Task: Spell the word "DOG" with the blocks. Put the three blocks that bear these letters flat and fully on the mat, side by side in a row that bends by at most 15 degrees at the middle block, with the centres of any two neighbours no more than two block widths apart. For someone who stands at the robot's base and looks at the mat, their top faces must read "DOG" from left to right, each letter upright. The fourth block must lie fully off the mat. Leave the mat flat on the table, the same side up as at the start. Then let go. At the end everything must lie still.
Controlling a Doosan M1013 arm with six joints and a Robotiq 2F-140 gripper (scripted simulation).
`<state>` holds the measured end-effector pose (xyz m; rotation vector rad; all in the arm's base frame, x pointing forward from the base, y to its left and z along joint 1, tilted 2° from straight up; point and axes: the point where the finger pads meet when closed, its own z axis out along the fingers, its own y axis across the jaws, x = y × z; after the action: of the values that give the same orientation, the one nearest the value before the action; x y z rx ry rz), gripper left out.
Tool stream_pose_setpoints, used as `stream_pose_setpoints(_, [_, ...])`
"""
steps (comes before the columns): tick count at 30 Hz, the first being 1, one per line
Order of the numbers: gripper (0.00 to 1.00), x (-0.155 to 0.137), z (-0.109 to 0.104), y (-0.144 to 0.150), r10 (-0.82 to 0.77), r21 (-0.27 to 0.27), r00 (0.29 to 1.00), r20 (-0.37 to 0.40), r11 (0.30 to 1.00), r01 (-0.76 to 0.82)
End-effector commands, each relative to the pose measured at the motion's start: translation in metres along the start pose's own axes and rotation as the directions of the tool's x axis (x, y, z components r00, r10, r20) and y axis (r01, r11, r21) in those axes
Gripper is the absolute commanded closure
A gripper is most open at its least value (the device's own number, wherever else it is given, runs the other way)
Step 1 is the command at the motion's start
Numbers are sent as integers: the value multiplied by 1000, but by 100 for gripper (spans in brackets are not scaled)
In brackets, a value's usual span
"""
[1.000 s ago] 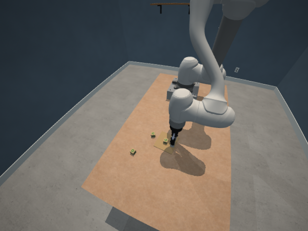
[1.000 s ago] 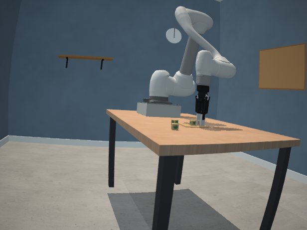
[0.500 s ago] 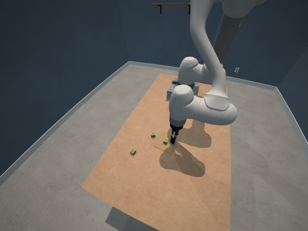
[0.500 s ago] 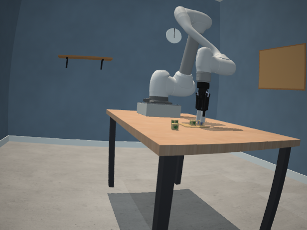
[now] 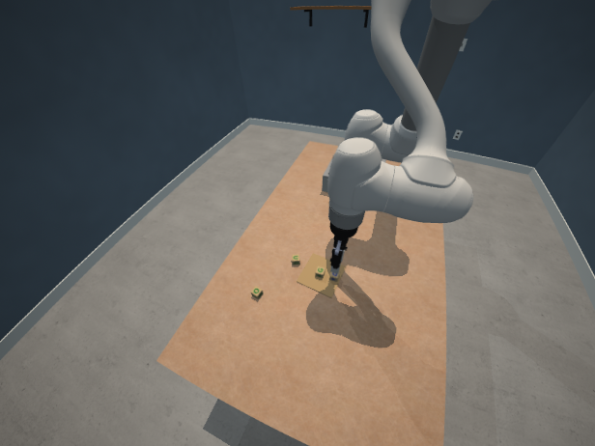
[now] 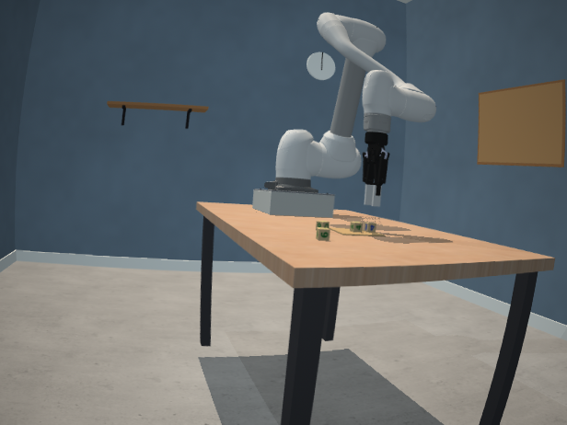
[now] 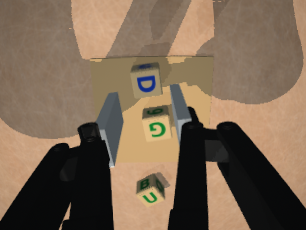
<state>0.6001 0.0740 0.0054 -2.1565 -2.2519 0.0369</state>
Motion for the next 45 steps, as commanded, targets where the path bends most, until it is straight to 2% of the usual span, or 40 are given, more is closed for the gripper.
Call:
stream_pose_setpoints(1, [72,0,-8,0,0,0,1000,0,1000,0])
stream_pose_setpoints(6, [72,0,-9,0,0,0,1000,0,1000,0])
stream_pose_setpoints(7, [0,0,-9,0,0,0,1000,0,1000,0])
stream_pose_setpoints(30, [0,0,-9,0,11,0,1000,0,1000,-11])
stream_pose_setpoints(37, [0,-2,-9,0,109,0,994,0,994,-109])
stream_pose_setpoints(45, [0,-7,-9,1,369,0,929,0,929,-369])
